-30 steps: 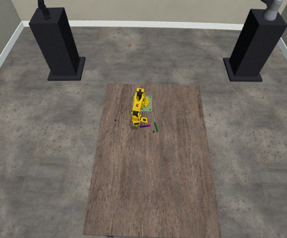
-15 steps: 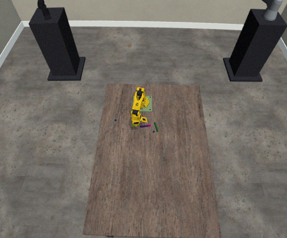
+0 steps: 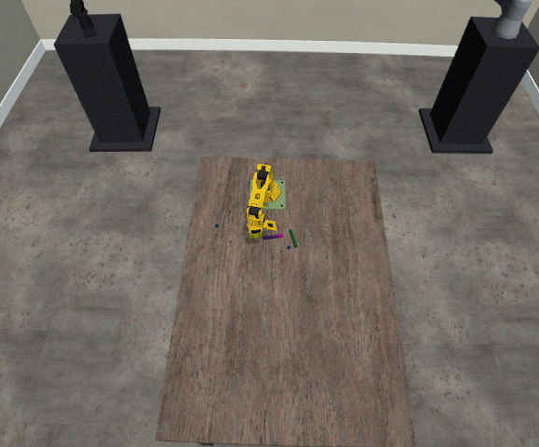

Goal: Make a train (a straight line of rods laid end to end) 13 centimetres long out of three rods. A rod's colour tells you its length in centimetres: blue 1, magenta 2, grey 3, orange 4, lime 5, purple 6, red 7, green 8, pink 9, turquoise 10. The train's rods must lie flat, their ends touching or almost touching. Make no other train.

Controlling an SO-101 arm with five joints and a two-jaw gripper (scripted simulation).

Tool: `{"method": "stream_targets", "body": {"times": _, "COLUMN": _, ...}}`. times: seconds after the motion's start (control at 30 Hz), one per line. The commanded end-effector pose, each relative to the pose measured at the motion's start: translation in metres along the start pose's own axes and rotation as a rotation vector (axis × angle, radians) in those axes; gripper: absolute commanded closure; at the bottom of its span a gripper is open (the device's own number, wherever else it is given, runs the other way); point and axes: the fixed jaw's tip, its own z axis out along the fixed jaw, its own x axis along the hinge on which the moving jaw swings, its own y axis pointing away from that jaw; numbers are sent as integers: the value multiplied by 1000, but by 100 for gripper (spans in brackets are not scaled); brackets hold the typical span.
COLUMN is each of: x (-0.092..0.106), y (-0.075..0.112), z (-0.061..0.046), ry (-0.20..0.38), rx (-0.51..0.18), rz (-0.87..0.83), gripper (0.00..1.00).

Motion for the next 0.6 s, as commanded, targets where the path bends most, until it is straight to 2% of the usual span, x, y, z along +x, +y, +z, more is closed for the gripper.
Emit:
{"method": "stream_targets", "body": {"times": 0.0, "x": 1, "y": 1, "z": 4, "ry": -1, "rx": 0, "rz": 0, "gripper": 100}}
{"method": "stream_targets", "body": {"times": 0.3, "x": 1, "y": 2, "z": 12, "ry": -1, "rx": 0, "rz": 0, "gripper": 100}}
{"method": "stream_targets", "body": {"times": 0.57, "x": 1, "y": 2, "z": 14, "ry": -1, "rx": 0, "rz": 0, "gripper": 100}}
